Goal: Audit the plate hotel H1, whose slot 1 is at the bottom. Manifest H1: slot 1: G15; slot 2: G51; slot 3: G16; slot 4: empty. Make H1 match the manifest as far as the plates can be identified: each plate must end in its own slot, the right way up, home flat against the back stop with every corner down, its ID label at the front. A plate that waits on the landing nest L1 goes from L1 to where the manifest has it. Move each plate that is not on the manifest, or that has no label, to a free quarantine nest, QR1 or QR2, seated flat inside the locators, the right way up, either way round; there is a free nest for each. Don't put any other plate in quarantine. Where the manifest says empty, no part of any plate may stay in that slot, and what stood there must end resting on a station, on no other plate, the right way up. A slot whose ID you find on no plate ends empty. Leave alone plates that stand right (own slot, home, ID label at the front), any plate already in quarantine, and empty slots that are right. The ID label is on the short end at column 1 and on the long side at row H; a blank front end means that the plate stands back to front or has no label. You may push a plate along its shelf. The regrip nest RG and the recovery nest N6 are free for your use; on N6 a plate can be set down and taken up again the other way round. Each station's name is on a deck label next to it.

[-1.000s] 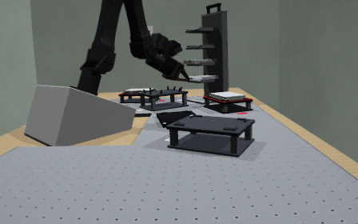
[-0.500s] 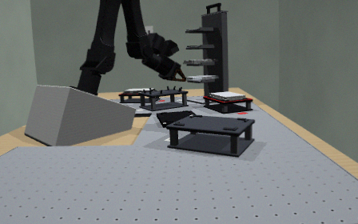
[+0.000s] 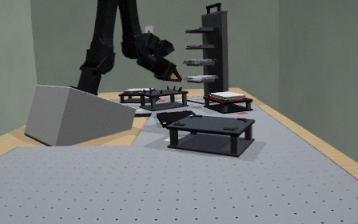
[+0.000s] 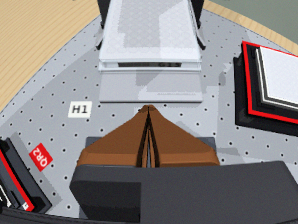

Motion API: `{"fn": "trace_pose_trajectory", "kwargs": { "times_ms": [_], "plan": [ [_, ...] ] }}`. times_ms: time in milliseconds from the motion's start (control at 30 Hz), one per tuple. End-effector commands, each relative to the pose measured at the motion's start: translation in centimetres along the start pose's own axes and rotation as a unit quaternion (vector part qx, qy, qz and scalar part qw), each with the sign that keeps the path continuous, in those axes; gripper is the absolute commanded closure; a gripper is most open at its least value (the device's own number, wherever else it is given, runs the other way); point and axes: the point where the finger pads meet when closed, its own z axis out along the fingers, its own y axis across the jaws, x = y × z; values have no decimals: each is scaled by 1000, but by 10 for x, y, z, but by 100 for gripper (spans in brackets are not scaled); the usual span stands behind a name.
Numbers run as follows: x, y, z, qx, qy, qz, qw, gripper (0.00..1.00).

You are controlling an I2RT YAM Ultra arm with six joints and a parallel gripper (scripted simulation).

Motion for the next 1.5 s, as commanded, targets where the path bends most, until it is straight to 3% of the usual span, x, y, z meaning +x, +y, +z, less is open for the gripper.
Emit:
{"fn": "trace_pose_trajectory", "kwargs": {
  "times_ms": [0,1333,1467],
  "plan": [
    [-2,-1,-3,3,-6,3,1000,100],
    [28,0,-56,3,-5,3,1000,100],
    [21,0,-60,3,-5,3,1000,100]
  ]
}}
